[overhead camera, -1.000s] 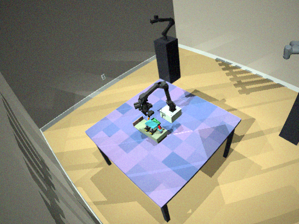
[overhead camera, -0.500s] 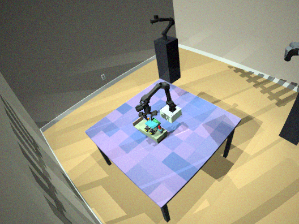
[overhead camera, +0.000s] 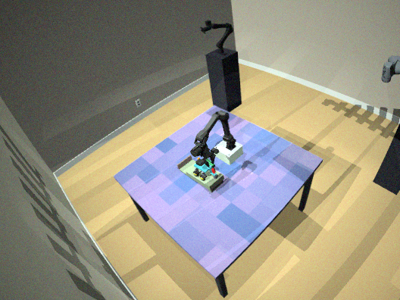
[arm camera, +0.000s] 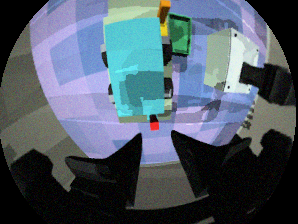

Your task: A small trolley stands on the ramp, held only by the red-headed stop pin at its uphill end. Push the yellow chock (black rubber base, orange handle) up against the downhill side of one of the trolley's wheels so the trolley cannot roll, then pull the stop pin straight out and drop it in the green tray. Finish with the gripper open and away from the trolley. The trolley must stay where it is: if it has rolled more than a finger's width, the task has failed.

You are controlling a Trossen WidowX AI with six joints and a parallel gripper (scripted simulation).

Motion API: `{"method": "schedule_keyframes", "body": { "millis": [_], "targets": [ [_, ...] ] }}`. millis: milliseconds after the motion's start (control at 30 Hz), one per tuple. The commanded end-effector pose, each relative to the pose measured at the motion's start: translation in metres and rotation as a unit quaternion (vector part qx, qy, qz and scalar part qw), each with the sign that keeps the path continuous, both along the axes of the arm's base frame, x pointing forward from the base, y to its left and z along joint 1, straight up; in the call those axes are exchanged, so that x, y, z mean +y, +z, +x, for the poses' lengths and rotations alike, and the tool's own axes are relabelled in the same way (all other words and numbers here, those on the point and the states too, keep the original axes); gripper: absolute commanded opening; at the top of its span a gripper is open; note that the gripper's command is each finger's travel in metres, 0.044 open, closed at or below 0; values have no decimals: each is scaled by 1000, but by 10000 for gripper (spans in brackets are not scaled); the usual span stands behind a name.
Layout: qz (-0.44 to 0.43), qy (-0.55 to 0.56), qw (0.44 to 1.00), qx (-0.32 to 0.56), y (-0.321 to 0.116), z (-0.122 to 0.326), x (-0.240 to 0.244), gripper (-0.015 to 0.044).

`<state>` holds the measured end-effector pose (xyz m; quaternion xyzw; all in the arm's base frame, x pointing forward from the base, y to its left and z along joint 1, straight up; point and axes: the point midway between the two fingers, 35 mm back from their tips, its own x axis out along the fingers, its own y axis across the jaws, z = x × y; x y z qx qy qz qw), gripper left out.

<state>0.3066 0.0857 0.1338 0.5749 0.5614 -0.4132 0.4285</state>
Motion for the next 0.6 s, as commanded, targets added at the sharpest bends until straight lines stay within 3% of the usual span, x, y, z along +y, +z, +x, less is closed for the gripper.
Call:
{"method": "schedule_keyframes", "body": {
  "millis": [0,567],
  "targets": [
    [3,11,1000,-2,1,0,1,190],
    [3,11,1000,-2,-20,1,7,190]
  ]
}}
